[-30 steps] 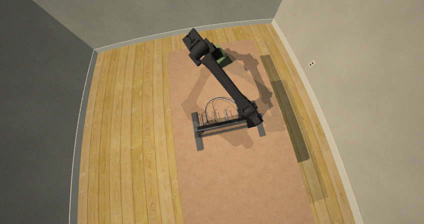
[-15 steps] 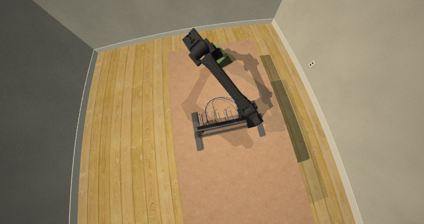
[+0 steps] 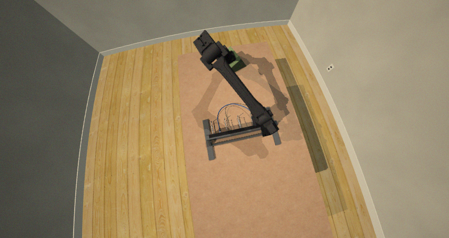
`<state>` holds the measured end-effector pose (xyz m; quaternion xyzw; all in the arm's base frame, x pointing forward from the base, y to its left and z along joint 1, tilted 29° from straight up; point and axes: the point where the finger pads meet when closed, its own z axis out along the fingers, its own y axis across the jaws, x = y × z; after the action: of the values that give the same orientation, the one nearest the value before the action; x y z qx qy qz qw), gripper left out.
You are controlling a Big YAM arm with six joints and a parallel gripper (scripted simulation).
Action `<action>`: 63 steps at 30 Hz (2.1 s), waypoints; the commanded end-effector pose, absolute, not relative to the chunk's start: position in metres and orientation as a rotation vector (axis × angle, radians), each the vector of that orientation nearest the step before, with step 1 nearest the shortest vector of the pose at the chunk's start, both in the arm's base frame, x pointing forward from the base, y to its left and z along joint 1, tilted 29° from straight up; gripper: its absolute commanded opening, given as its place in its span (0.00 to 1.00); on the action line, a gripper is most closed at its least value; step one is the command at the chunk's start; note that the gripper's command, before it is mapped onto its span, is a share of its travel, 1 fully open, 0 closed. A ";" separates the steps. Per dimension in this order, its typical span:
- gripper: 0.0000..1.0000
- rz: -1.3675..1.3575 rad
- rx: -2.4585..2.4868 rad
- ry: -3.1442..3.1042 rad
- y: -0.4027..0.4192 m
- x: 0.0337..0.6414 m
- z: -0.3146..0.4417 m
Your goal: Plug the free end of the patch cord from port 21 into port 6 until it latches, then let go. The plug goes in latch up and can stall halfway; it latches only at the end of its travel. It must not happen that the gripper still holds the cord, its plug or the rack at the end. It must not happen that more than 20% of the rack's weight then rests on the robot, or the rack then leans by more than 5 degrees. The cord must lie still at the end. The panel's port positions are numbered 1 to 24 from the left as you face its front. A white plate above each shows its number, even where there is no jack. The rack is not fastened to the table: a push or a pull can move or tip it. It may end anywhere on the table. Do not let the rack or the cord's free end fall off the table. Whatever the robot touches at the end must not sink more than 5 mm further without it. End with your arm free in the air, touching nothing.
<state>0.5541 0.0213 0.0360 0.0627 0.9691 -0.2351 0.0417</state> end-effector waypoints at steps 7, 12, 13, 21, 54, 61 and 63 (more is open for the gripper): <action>0.00 -0.652 0.263 2.835 0.022 0.606 0.066; 0.00 -0.652 0.263 2.834 0.022 0.605 0.066; 0.00 -0.652 0.263 2.833 0.022 0.605 0.066; 0.00 -0.646 0.261 2.823 0.024 0.605 0.072; 0.00 -0.625 0.244 2.787 0.036 0.605 0.091; 0.00 -0.624 0.238 2.785 0.039 0.604 0.091; 0.00 -0.624 0.238 2.785 0.039 0.604 0.091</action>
<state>0.5541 0.0214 0.0361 0.0627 0.9691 -0.2350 0.0418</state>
